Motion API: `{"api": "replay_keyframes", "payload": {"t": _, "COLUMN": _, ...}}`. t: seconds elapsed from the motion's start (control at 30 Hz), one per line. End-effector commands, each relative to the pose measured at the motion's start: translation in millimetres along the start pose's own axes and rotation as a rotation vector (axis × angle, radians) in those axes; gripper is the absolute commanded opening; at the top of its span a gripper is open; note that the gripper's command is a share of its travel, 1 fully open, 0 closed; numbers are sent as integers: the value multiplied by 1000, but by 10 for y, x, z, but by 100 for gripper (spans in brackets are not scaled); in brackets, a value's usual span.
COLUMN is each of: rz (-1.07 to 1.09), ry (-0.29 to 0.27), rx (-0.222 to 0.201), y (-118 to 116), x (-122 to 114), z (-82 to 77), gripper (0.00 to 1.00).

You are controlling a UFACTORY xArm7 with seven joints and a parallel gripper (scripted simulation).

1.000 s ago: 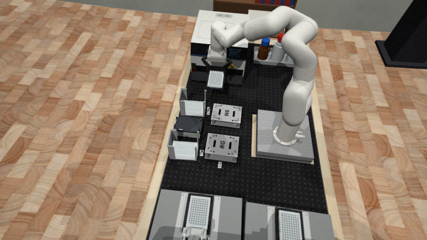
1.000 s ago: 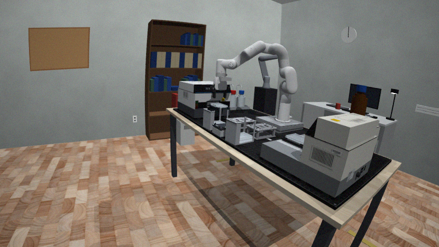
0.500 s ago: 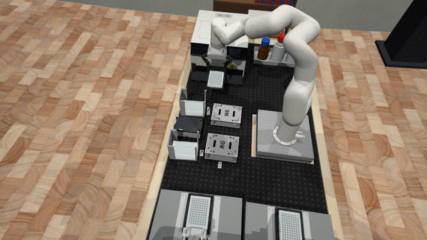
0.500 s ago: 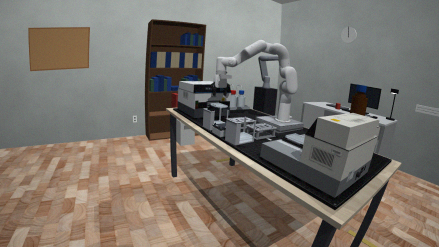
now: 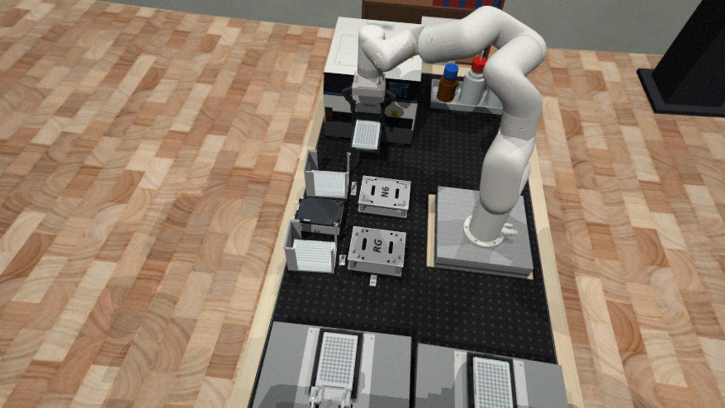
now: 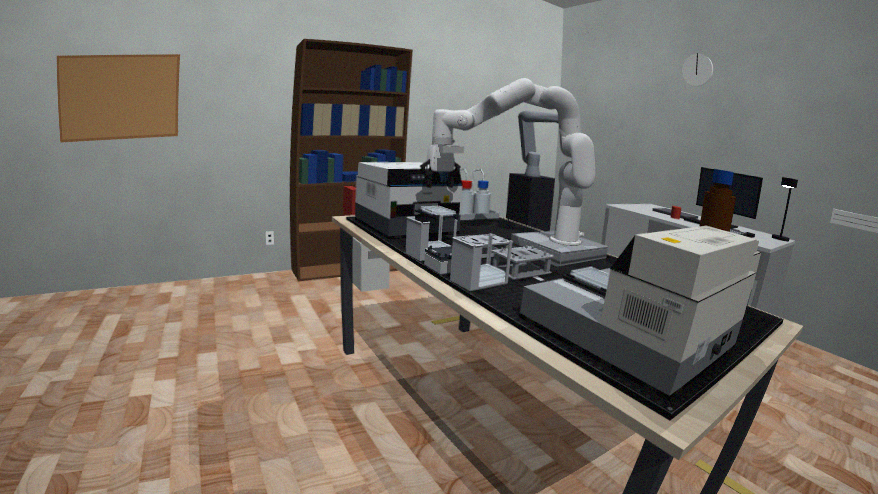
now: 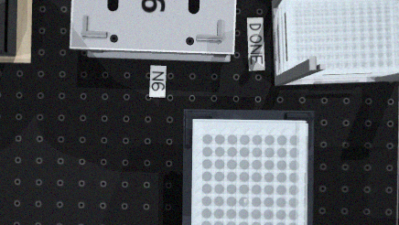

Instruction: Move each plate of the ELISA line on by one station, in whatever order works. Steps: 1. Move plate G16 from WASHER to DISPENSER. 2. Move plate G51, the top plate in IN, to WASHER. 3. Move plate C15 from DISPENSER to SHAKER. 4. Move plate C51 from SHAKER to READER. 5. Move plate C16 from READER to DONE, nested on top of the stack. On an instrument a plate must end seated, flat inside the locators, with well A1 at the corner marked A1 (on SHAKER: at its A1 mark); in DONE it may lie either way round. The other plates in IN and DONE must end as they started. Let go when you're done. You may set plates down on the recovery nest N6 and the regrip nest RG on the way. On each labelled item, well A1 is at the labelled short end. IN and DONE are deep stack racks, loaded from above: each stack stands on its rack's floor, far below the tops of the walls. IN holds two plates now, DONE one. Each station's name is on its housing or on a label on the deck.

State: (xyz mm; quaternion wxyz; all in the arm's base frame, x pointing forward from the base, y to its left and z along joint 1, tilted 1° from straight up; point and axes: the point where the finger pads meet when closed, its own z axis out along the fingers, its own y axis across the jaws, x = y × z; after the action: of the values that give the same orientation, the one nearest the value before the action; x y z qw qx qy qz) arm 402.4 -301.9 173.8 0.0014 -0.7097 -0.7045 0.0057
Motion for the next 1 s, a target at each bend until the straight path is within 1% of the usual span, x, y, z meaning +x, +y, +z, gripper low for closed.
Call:
{"api": "replay_keyframes", "payload": {"t": 0.0, "rz": 0, "ry": -3, "rx": -5, "y": 12, "x": -9, "z": -28, "gripper": 100}}
{"api": "replay_keyframes", "payload": {"t": 0.07, "rz": 0, "ry": -3, "rx": -5, "y": 12, "x": -9, "z": -28, "gripper": 100}}
{"api": "replay_keyframes", "payload": {"t": 0.23, "rz": 197, "ry": -2, "rx": -5, "y": -49, "x": 145, "z": -30, "gripper": 100}}
{"api": "replay_keyframes", "payload": {"t": 0.3, "rz": 197, "ry": -2, "rx": -5, "y": -74, "x": 207, "z": -29, "gripper": 100}}
{"api": "replay_keyframes", "payload": {"t": 0.37, "rz": 197, "ry": -2, "rx": -5, "y": -74, "x": 207, "z": -29, "gripper": 100}}
{"api": "replay_keyframes", "payload": {"t": 0.7, "rz": 197, "ry": -2, "rx": -5, "y": -197, "x": 518, "z": -28, "gripper": 100}}
{"api": "replay_keyframes", "payload": {"t": 0.77, "rz": 197, "ry": -2, "rx": -5, "y": -203, "x": 532, "z": -28, "gripper": 100}}
{"api": "replay_keyframes", "payload": {"t": 0.87, "rz": 317, "ry": -2, "rx": -5, "y": -240, "x": 624, "z": -28, "gripper": 100}}
{"api": "replay_keyframes", "payload": {"t": 0.93, "rz": 317, "ry": -2, "rx": -5, "y": -240, "x": 624, "z": -28, "gripper": 100}}
{"api": "replay_keyframes", "payload": {"t": 0.97, "rz": 357, "ry": -2, "rx": -5, "y": -252, "x": 656, "z": -28, "gripper": 100}}
